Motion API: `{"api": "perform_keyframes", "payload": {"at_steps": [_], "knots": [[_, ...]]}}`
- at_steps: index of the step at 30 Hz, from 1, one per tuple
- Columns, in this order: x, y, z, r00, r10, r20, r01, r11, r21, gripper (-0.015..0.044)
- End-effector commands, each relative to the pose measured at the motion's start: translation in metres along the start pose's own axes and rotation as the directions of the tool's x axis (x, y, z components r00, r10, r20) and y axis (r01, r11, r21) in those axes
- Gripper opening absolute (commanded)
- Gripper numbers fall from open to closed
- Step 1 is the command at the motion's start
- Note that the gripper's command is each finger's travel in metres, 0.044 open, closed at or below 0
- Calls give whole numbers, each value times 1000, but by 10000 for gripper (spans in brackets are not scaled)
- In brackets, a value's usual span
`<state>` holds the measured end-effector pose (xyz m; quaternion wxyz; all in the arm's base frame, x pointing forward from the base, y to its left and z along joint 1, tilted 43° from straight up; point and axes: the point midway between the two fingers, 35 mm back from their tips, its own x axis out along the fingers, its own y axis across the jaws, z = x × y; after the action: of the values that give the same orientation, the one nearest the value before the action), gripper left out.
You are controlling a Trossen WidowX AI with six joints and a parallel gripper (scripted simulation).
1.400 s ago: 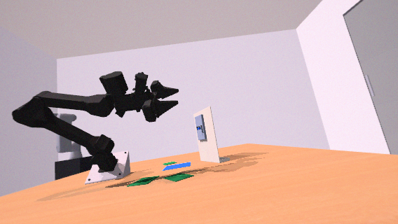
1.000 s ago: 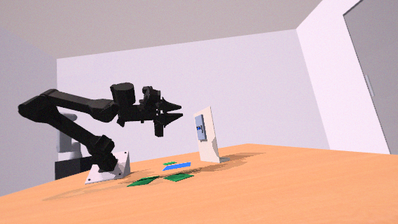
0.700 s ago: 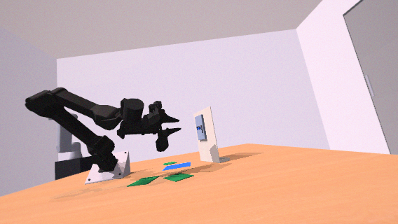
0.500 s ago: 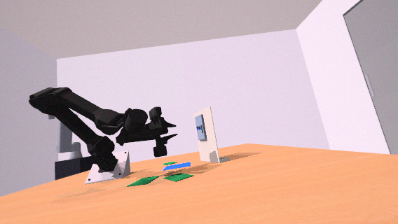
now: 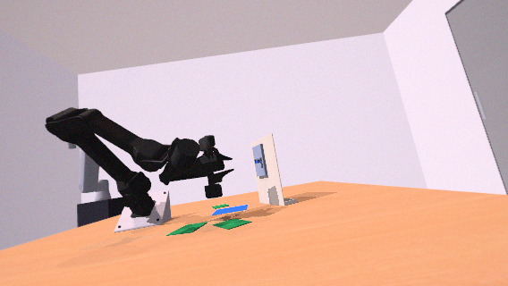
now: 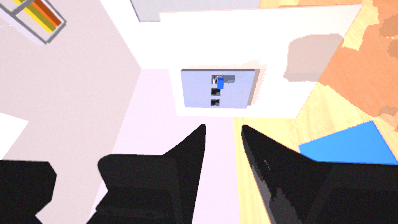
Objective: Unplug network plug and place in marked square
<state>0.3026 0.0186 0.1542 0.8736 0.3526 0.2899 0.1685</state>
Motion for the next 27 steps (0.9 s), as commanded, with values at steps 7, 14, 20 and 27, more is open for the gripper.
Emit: {"api": "perform_keyframes", "payload": {"at_steps": [7, 14, 20, 27], "knots": [[37, -1, 9, 1000, 0, 1, 0, 1000, 16, 156], [44, -1, 11, 1000, 1, 2, -1, 1000, 19, 156], [52, -1, 14, 1000, 1, 2, -1, 1000, 19, 156], [60, -1, 17, 1000, 1, 2, -1, 1000, 18, 156]]}}
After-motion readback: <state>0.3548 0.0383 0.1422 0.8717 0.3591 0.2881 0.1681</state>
